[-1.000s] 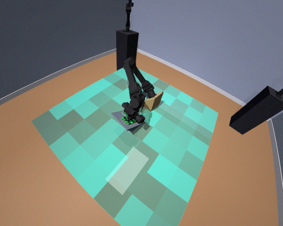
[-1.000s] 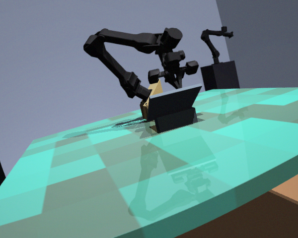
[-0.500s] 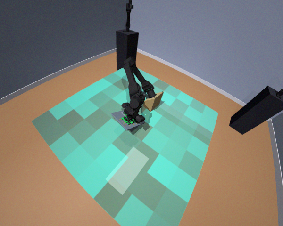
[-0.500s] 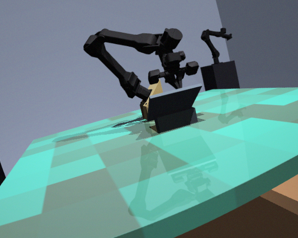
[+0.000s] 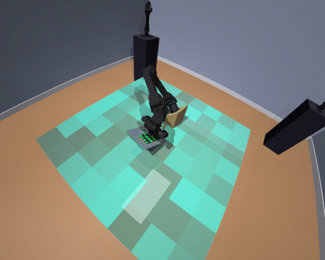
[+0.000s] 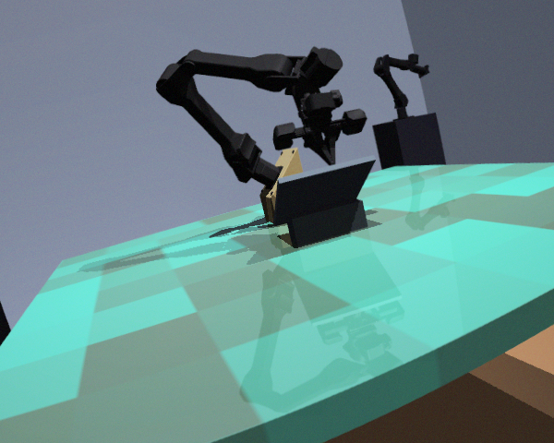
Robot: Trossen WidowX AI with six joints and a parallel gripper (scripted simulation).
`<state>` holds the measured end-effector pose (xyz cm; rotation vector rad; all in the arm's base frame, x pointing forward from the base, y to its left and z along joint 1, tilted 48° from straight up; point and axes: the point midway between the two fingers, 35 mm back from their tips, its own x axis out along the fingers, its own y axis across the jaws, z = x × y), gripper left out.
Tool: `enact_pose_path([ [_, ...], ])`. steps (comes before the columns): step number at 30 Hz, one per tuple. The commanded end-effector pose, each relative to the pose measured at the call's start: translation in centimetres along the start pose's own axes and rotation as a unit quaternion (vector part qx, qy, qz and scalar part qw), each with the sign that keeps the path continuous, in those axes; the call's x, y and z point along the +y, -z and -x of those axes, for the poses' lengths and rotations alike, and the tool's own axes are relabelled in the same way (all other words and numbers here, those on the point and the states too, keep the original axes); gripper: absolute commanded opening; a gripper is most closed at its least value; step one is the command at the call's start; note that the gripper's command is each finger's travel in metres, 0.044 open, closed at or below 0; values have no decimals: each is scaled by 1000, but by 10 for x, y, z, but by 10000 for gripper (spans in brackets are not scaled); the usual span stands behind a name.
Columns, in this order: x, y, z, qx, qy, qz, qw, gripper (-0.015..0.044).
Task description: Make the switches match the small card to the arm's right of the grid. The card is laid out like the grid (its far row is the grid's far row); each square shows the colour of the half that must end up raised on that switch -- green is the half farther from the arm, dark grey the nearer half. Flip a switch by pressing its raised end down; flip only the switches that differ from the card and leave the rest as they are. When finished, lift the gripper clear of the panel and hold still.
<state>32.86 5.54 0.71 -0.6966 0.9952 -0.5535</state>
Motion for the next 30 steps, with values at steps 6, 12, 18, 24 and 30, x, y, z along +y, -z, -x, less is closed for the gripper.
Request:
enact_pose_path([
  [6,0,-6,46,-2,-5,-6,1000,0],
  [12,-39,-6,45,-2,-4,-5,1000,0],
  [18,-40,-5,43,-2,-5,-5,1000,0],
  [24,-41,-5,10,-15,-4,-5,1000,0],
  [30,-41,-5,1,-16,-3,-5,1000,0],
])
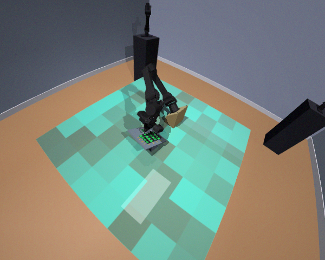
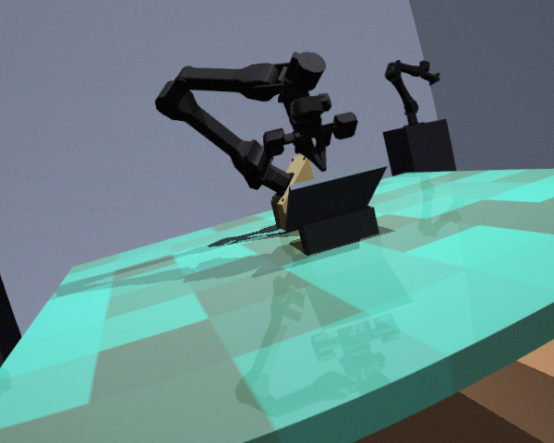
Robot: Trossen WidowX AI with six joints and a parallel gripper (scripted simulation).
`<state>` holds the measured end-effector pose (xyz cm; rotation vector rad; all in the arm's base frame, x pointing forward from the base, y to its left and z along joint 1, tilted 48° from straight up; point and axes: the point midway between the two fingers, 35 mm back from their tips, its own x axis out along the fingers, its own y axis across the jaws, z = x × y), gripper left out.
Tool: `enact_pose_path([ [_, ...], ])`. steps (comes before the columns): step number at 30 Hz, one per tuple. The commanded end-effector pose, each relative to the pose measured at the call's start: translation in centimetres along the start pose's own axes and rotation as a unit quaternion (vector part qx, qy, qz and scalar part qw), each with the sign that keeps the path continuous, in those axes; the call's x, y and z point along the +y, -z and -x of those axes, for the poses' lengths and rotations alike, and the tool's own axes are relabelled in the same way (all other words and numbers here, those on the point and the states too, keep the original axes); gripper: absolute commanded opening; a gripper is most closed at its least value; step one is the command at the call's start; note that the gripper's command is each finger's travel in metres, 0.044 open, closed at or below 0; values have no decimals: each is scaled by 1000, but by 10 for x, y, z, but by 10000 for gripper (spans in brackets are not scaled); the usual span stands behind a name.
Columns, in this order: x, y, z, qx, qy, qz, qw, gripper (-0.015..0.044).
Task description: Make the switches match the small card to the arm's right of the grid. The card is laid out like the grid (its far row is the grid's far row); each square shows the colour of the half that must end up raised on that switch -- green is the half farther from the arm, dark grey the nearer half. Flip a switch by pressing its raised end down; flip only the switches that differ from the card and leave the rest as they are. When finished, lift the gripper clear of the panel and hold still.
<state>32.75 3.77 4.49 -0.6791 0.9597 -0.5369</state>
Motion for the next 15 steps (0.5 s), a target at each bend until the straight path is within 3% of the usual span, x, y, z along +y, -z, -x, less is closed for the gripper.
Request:
enact_pose_path([
  [1,-1,4,-9,2,4,5,1000,0],
  [15,-1,4,-23,2,4,5,1000,0],
])
